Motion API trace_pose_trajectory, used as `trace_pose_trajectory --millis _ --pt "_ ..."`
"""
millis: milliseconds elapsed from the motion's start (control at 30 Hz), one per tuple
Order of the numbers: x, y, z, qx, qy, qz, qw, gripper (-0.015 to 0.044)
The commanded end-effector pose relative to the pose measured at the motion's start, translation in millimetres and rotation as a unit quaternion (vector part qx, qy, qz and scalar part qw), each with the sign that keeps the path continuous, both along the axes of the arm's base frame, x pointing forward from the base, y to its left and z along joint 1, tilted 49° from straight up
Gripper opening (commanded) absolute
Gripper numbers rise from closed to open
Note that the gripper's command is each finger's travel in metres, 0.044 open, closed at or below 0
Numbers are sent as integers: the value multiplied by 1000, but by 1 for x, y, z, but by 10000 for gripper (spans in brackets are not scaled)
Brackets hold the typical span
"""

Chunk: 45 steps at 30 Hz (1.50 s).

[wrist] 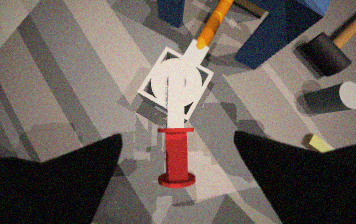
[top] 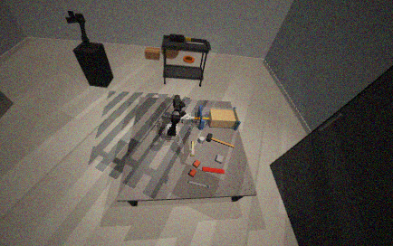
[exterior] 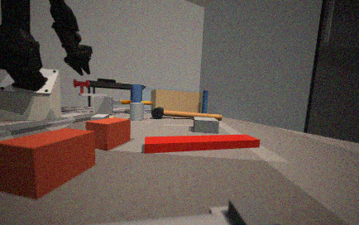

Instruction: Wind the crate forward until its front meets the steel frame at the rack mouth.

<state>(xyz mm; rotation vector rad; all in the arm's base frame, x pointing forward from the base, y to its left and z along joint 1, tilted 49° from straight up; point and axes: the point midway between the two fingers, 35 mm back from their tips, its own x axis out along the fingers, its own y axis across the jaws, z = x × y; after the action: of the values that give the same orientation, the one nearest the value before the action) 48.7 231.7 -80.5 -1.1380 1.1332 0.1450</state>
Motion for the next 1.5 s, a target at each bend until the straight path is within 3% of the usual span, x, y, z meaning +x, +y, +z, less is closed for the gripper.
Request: trace_pose_trajectory --millis 0,1400,1467 --pt "2 -7 -6 -3 -3 1 1000 440" --pt "10 -47 -43 -4 -5 1 1000 440" --pt "9 -44 -41 1 -3 -1 1000 387"
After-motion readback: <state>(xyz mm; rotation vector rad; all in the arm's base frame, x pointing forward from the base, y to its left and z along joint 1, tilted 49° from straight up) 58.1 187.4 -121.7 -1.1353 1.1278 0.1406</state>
